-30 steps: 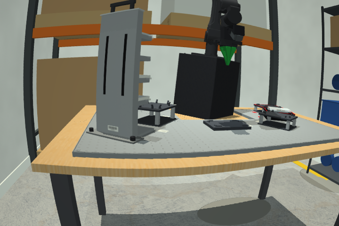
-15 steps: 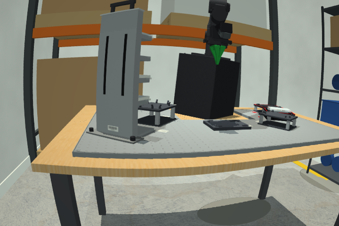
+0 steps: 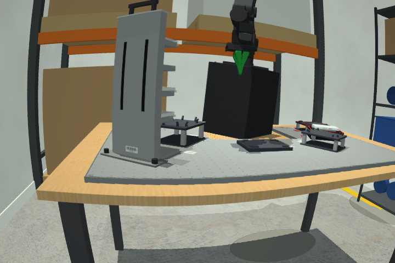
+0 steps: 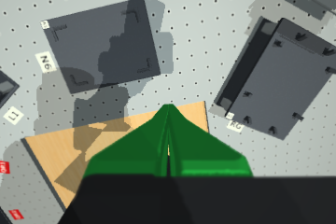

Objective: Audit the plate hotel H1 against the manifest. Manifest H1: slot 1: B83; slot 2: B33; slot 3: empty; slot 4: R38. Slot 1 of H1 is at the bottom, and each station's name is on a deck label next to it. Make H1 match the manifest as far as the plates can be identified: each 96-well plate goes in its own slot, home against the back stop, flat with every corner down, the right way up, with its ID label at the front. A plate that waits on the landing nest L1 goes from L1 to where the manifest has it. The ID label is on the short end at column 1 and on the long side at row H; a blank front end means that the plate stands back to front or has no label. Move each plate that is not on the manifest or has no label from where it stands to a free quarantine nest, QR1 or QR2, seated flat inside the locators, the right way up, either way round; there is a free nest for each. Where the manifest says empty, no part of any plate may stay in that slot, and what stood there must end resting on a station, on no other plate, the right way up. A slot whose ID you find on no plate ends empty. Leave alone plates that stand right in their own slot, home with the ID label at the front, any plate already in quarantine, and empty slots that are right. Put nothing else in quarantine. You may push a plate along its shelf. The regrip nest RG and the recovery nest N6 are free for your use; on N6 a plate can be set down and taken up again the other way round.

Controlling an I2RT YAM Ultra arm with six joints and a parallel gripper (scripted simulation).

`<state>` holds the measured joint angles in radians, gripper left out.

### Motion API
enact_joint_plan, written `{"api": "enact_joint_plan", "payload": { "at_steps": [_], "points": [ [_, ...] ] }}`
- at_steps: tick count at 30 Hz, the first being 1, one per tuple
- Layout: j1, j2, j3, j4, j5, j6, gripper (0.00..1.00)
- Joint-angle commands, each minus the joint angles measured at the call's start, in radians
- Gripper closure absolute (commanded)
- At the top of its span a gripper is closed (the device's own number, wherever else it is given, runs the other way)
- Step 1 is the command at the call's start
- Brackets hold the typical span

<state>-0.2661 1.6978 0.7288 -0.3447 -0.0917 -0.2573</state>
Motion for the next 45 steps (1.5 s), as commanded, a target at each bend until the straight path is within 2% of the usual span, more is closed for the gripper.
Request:
{"api": "enact_joint_plan", "payload": {
  "at_steps": [1, 6, 12, 14, 27, 29, 31, 42, 43, 45],
  "points": [
    [-0.042, -0.038, -0.036, 0.101, -0.019, -0.003, 1.00],
    [-0.101, -0.049, -0.087, 0.202, -0.037, 0.001, 1.00],
    [-0.076, -0.083, -0.173, 0.336, -0.026, 0.079, 1.00],
    [-0.076, -0.083, -0.173, 0.336, -0.026, 0.079, 1.00],
    [-0.048, -0.111, -0.349, 0.658, 0.034, 0.245, 1.00],
    [-0.042, -0.094, -0.374, 0.712, 0.046, 0.271, 1.00],
    [-0.042, -0.094, -0.374, 0.712, 0.046, 0.271, 1.00],
    [0.007, -0.005, -0.498, 1.041, 0.135, 0.415, 1.00],
    [0.007, -0.005, -0.498, 1.041, 0.135, 0.415, 1.00],
    [-0.001, -0.041, -0.455, 1.041, 0.135, 0.415, 1.00]
  ]
}}
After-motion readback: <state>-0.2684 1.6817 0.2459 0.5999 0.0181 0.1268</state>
